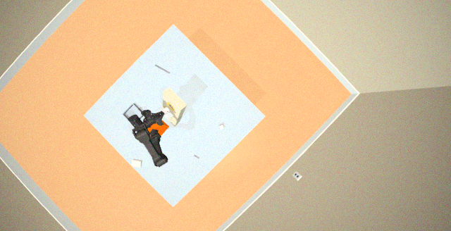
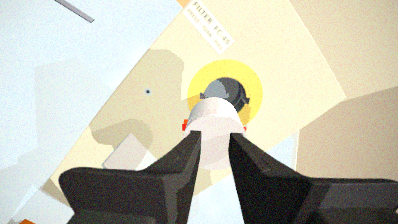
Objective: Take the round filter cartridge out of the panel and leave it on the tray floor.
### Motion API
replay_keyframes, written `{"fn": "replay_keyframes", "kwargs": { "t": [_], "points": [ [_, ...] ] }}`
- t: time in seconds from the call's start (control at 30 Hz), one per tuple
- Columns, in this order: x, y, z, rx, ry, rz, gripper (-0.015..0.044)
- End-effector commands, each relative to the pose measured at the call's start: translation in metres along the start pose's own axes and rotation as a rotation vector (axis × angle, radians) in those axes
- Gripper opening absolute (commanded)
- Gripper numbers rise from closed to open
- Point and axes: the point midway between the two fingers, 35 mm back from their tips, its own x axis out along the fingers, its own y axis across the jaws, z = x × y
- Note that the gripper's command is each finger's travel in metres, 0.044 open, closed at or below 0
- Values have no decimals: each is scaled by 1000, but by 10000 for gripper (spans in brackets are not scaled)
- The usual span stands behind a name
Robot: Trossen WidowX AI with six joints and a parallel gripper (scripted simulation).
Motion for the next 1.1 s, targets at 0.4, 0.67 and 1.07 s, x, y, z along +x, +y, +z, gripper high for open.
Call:
{"fn": "replay_keyframes", "kwargs": {
  "t": [0.4,0.67,1.07],
  "points": [
    [6,34,-37,7,-3,-7,0],
    [7,38,-39,-5,2,-1,105],
    [8,42,-45,6,-2,-6,105]
  ]
}}
